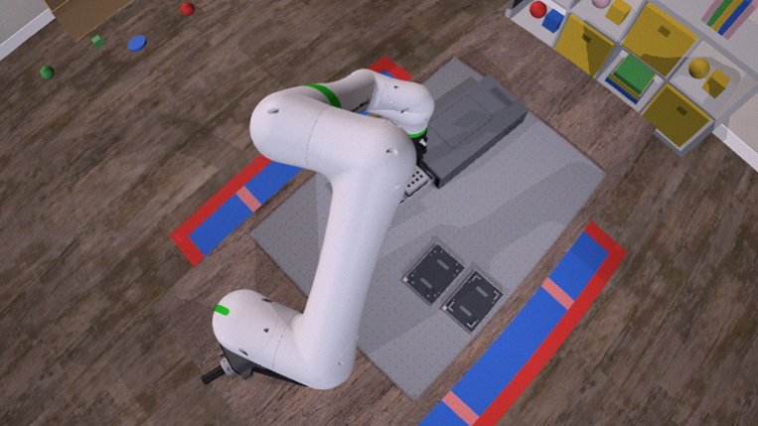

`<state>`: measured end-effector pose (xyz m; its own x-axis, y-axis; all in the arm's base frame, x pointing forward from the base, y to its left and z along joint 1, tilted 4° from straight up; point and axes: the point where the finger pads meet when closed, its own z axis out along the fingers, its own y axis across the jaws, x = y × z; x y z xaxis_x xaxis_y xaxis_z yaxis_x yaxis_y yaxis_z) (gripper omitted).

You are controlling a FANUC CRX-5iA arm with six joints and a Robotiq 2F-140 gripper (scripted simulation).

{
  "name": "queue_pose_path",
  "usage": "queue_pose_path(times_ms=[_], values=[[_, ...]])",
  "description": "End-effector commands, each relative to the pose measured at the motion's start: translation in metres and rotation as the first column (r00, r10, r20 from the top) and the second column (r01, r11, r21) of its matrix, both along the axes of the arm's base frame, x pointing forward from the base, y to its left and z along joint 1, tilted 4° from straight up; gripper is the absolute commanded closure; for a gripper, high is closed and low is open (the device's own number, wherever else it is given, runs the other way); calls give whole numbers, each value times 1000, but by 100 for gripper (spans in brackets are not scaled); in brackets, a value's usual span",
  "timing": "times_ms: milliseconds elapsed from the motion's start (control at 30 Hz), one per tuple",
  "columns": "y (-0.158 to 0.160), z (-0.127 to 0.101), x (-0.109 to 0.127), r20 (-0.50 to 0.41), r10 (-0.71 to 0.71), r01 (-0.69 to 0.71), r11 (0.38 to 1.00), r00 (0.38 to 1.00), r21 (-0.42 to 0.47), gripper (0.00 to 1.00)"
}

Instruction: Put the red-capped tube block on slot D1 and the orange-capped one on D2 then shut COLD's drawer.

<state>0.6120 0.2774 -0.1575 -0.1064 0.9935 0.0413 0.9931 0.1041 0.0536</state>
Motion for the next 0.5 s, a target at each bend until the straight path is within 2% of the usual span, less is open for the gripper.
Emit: queue_pose_path(times_ms=[0,467], values=[[0,4,1,2,0,0,1000,1000,1,90],[-1,20,0,2,0,0,1000,1000,1,90]])
